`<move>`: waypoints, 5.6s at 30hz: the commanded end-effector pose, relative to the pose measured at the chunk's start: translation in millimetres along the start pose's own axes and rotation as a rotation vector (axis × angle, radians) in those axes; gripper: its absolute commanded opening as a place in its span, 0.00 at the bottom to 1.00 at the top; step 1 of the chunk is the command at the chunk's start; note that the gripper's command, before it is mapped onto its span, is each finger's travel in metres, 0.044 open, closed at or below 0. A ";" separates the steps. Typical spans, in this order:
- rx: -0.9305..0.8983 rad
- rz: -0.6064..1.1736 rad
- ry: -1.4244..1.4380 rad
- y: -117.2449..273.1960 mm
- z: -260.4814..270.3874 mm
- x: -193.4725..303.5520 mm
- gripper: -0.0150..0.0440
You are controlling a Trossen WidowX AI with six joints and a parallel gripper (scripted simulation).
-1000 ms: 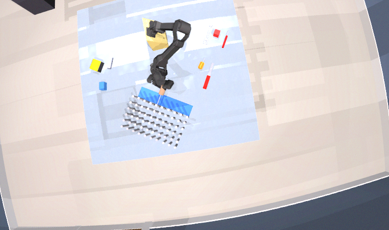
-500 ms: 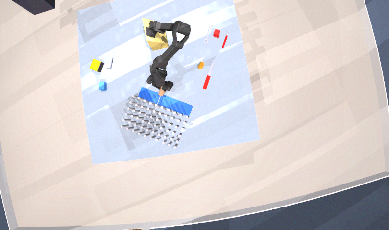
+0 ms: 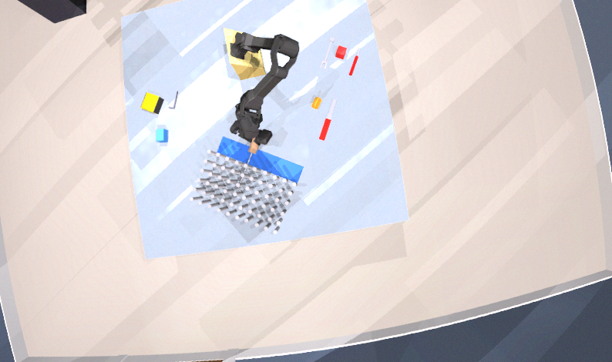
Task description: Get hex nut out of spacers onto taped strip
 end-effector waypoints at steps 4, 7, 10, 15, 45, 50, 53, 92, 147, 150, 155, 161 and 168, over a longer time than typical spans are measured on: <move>0.008 0.006 0.010 -0.4 -3.9 6.3 0.25; 0.008 0.006 0.010 -1.1 -4.5 7.6 0.25; 0.008 0.006 0.011 -1.8 -5.1 8.9 0.25; 0.008 0.006 0.011 -2.6 -5.7 10.3 0.25; 0.006 0.008 0.005 -16.6 3.1 3.4 0.25; 0.006 0.008 0.005 -15.5 4.8 1.5 0.25; 0.006 0.008 0.005 -14.9 5.8 0.3 0.25; 0.005 0.007 0.004 -6.5 15.7 -17.0 0.25; 0.003 0.006 0.002 5.8 22.9 -46.4 0.25; 0.003 0.006 0.002 6.4 23.3 -48.0 0.25; 0.003 0.005 0.002 7.6 23.8 -50.9 0.25; 0.002 0.005 0.002 9.1 24.5 -54.3 0.25; 0.002 0.005 0.002 10.8 25.3 -58.3 0.25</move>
Point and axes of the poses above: the point midway between the two fingers, 35 mm back from their tips, its own y axis back along the fingers, its own z axis across the jaws, x = y × z, the point moved 4 cm from there along y, back along the fingers, and after that the axes turned 10 degrees about -y, right-handed, at the moved point
